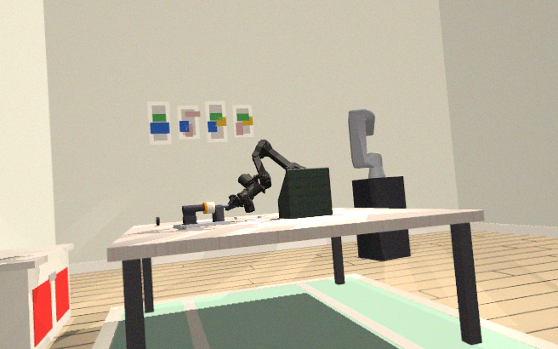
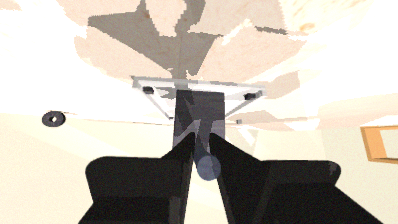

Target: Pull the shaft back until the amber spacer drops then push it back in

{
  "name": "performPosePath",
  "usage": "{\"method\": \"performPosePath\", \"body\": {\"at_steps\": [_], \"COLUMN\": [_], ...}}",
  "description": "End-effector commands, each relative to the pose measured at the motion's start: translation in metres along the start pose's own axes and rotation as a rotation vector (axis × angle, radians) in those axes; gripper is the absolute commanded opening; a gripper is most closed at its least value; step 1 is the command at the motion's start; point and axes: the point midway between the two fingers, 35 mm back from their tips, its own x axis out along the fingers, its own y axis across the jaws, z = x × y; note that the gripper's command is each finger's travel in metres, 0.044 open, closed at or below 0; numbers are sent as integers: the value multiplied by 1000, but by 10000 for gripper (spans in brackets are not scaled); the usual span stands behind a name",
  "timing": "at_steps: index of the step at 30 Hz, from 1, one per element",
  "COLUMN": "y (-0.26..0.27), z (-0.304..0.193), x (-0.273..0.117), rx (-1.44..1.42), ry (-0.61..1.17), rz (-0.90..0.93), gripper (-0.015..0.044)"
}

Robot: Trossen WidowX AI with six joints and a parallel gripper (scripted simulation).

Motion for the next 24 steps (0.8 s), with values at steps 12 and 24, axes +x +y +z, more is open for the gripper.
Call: {"method": "performPosePath", "body": {"at_steps": [12,24], "y": [-1,-1], "z": [1,2], "x": [-3,-4], "rx": [-5,-5], "ry": [-1,-1], "rz": [-2,-2], "gripper": [0,0]}}
